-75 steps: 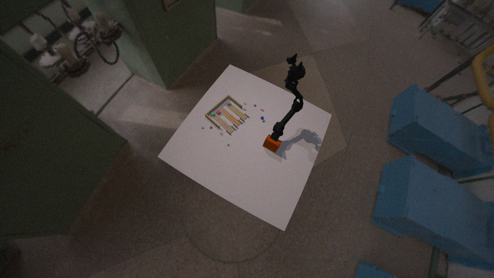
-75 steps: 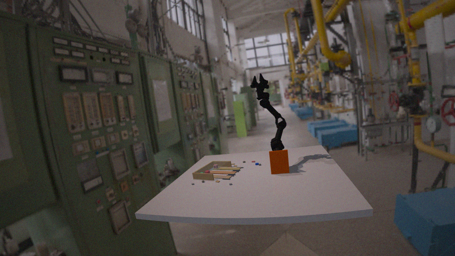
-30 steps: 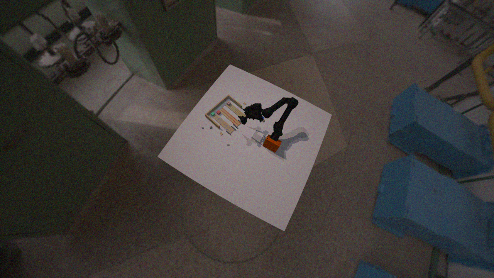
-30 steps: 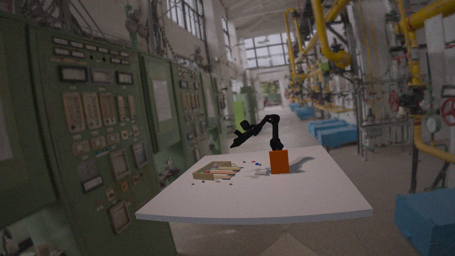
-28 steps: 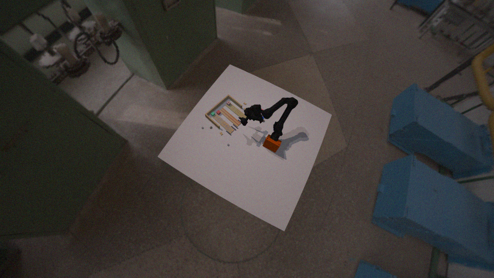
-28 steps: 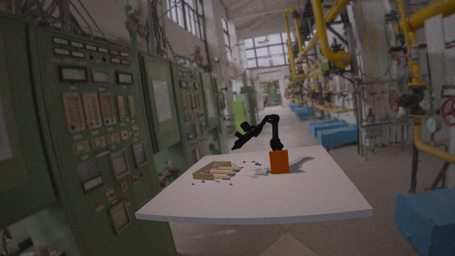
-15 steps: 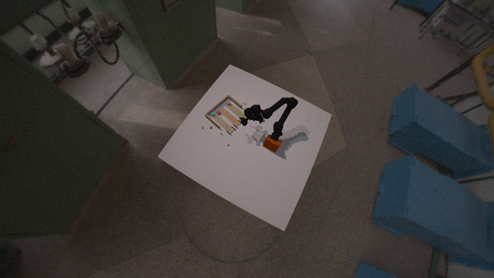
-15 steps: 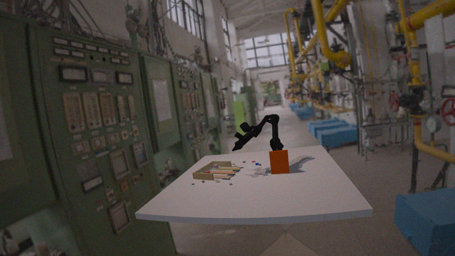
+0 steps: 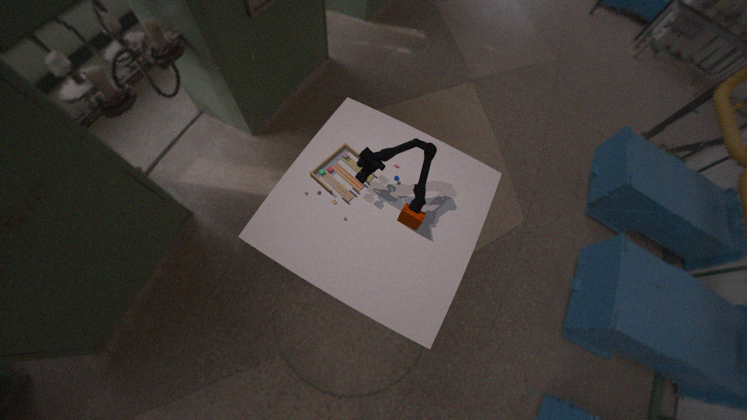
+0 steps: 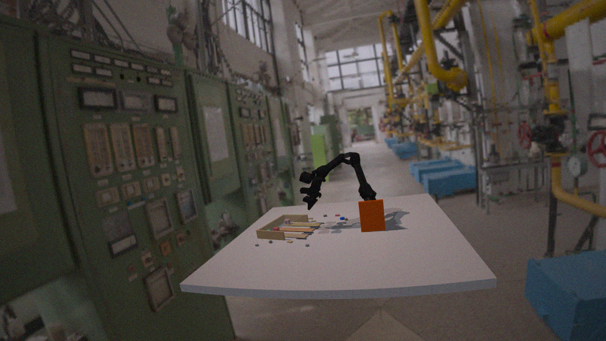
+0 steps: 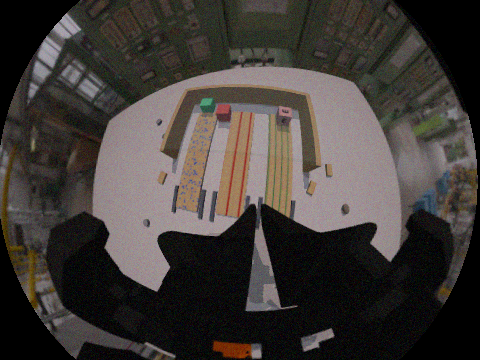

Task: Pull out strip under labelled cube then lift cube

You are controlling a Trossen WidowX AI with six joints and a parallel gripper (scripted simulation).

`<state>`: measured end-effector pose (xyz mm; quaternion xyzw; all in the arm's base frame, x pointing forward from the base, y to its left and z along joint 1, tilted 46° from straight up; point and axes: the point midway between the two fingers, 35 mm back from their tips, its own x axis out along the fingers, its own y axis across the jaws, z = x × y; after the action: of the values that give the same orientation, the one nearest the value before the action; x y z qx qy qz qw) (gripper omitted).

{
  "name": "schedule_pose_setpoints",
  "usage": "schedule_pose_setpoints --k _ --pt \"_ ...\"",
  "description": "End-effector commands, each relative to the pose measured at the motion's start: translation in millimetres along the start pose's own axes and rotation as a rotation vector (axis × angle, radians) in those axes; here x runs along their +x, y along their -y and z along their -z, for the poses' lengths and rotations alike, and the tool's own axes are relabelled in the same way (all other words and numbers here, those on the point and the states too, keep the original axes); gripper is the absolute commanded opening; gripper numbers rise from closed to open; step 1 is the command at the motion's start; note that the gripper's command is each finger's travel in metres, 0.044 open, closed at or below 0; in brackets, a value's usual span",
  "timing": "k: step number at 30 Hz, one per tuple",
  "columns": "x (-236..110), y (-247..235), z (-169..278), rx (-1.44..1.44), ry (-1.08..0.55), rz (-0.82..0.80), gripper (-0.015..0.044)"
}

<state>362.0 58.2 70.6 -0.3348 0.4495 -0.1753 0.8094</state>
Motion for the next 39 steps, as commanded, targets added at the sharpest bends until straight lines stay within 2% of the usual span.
schedule_pose_setpoints --k 1,5,15,39 --pt "33 39 14 0.085 -0.340 0.030 0.0000" --pt "38 51 17 0.104 -0.418 0.042 0.0000" --pt "40 51 18 0.104 -0.418 0.042 0.0000" --pt "78 52 30 0.105 -0.417 0.041 0.0000"
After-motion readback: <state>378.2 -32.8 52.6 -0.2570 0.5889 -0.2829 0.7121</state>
